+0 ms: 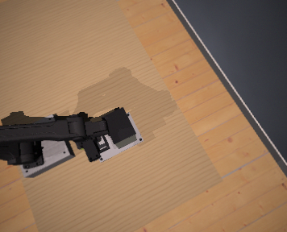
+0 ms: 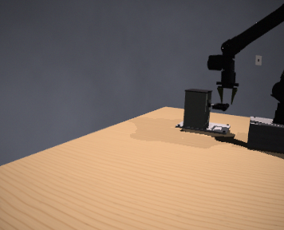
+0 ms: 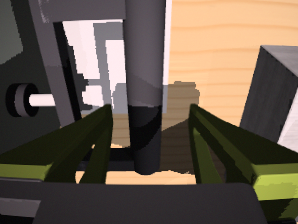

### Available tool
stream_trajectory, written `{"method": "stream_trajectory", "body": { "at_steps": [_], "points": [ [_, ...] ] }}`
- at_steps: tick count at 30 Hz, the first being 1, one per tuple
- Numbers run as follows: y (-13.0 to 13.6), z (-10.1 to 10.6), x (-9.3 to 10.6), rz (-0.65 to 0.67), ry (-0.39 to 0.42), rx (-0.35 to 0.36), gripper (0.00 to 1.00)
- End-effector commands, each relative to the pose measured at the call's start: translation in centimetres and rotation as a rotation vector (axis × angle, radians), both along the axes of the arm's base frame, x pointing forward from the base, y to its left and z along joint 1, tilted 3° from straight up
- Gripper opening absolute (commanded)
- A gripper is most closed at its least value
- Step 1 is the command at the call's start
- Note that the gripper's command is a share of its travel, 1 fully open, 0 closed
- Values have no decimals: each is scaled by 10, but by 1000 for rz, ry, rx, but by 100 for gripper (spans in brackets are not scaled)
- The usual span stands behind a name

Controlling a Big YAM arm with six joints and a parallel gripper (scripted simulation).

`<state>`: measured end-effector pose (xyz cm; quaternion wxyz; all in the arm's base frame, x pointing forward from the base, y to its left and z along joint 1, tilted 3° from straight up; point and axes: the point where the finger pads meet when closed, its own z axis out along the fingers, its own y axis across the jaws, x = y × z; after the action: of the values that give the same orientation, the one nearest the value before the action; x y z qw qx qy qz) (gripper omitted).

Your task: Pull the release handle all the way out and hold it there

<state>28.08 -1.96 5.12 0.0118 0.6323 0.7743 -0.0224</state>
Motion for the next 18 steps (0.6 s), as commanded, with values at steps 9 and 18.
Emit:
{"method": "stream_trajectory", "body": {
  "at_steps": [9, 18],
  "points": [
    [-2, 0, 7, -1, -6, 4, 47],
    [-2, 0, 10, -1, -6, 4, 47]
  ]
}}
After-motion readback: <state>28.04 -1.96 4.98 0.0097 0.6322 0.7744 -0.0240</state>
